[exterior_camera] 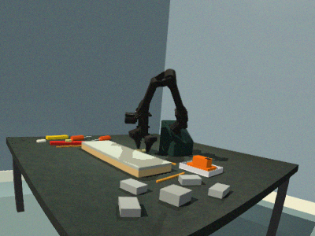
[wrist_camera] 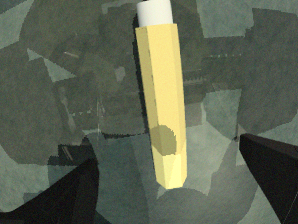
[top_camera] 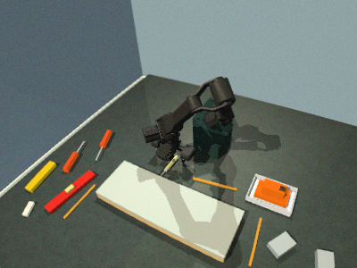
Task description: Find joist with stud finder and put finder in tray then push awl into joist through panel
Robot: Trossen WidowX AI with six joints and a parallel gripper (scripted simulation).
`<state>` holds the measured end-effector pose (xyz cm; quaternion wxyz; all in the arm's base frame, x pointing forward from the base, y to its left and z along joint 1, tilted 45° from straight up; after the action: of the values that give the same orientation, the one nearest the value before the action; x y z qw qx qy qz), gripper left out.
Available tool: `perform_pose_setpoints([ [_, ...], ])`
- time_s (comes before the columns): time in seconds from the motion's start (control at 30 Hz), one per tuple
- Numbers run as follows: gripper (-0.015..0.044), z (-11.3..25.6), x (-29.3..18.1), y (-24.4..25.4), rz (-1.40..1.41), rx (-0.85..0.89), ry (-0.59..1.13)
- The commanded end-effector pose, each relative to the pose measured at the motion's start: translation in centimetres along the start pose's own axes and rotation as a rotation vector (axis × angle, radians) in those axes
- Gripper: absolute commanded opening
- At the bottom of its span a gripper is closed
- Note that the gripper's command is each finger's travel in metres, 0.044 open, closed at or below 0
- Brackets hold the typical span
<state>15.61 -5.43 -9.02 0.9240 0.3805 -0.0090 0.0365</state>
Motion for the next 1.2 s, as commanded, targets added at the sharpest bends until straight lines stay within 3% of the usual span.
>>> perform_pose_setpoints([
  [0.0, 0.0335, -0.2, 0.0, 0.1, -0.004, 0.004, 0.0],
  [0.33, 0.0072, -0.2, 0.0, 0.1, -0.004, 0.004, 0.0],
  [0.6, 0.0, -0.1, 0.0, 0.1, -0.004, 0.004, 0.0],
  [0.7, 0.0, 0.8, 0.1, -0.1, -0.005, 0.001, 0.0],
  [1.17, 0.0, 9.8, -0.3, -0.4, -0.007, -0.007, 0.001],
])
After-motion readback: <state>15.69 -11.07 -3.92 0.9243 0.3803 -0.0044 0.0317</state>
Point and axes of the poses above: the point midway between the two fingers, 35 mm back from their tips, its own z axis back along the fingers, its own y axis across the jaws, x = y × z, the point moved 7 cm from there along z, back along the fingers, and after that the axes turned 9 degrees about z, right-handed, at the moved point
